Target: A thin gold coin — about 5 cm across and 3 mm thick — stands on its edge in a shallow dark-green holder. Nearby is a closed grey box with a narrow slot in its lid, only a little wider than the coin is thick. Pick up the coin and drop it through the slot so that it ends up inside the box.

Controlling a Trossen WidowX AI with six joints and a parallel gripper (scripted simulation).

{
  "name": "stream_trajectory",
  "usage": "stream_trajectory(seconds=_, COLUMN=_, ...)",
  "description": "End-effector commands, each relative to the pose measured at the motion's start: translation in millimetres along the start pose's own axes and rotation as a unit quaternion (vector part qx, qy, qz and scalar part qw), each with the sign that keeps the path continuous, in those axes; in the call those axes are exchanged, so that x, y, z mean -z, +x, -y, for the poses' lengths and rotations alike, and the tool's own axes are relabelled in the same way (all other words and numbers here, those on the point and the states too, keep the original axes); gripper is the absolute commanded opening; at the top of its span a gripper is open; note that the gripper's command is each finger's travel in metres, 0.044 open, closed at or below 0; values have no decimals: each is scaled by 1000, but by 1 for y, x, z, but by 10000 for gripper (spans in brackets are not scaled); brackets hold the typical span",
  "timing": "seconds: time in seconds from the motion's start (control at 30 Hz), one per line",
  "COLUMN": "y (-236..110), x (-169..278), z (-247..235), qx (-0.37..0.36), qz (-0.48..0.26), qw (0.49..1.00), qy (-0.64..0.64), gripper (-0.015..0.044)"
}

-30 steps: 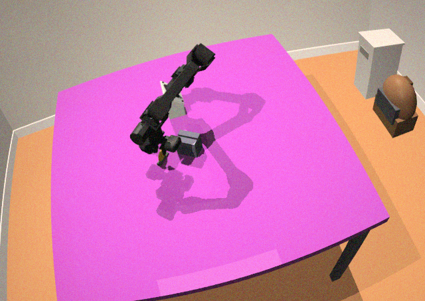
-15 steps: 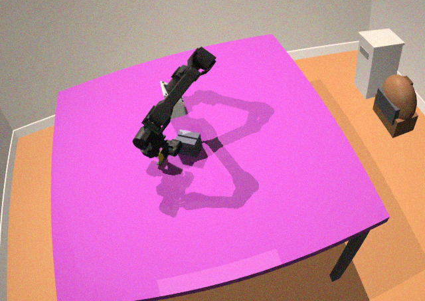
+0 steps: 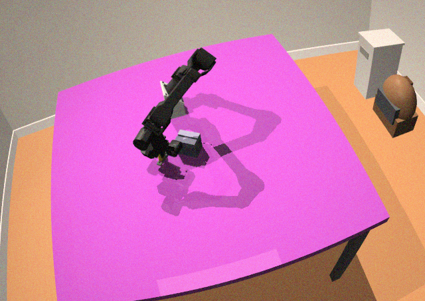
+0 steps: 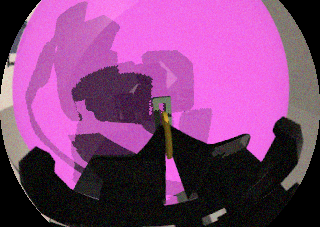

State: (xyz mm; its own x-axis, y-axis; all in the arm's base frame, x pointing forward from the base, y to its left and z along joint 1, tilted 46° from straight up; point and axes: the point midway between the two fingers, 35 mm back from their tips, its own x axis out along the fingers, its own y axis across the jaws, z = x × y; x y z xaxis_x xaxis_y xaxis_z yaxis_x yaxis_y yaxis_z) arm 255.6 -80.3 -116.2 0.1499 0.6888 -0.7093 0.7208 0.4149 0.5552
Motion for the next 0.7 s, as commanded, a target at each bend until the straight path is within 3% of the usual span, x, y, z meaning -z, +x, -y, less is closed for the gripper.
stream_trajectory(seconds=0.0, y=1, x=0, z=0, qx=-1, qz=0, qw=1000, qy=1, gripper=0)
stream_trajectory(seconds=0.67, y=-42, x=-5, z=0, qx=1, qz=3, qw=1000, qy=2, gripper=0)
